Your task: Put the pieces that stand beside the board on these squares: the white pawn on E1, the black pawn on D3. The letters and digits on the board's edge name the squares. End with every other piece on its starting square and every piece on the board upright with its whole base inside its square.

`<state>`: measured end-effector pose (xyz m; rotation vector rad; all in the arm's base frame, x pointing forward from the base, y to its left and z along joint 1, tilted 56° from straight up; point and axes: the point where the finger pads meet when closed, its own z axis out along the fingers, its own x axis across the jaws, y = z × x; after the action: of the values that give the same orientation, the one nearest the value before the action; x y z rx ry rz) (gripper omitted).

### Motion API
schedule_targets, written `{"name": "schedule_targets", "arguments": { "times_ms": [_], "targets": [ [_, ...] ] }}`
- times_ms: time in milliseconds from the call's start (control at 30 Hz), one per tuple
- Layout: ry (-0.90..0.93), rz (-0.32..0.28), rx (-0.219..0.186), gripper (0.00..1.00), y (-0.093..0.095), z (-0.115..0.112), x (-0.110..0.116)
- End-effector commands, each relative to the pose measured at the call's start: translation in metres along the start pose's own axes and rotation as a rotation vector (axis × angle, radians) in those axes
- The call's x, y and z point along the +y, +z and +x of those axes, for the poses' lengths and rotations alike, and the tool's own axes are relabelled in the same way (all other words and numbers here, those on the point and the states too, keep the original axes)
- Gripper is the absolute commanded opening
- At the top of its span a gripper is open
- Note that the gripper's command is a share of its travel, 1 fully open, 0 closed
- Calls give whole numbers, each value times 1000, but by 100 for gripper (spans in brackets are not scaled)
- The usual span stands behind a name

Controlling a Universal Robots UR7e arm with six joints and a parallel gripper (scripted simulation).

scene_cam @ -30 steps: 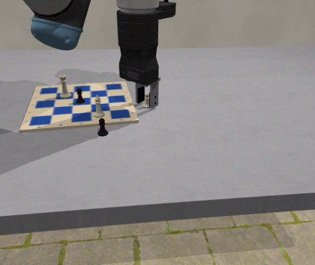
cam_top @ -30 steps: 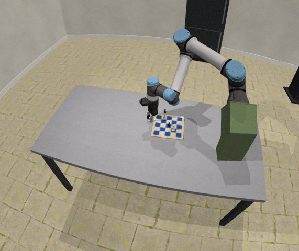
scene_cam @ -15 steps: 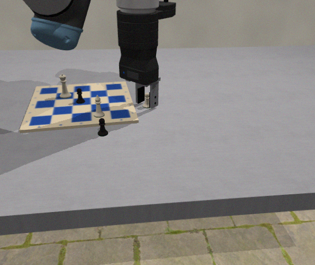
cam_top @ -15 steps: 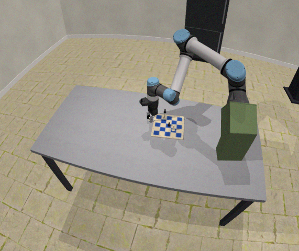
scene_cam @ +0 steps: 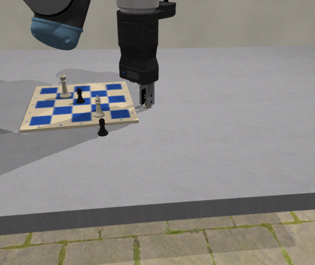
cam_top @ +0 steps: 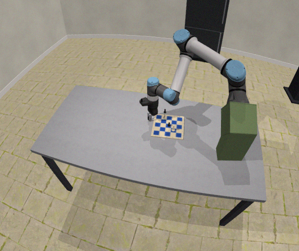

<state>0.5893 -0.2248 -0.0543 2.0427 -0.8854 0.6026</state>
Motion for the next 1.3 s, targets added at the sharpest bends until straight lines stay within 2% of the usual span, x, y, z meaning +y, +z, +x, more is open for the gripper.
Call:
{"name": "schedule_targets", "arguments": {
  "times_ms": [0, 900, 1033, 1267],
  "targets": [
    [0, 1, 1, 0, 0, 0, 0],
    [0, 1, 1, 0, -4, 0, 0],
    [0, 1, 1, 0, -19, 0, 0],
    [0, 1, 1, 0, -68, 0, 0]
  ]
}}
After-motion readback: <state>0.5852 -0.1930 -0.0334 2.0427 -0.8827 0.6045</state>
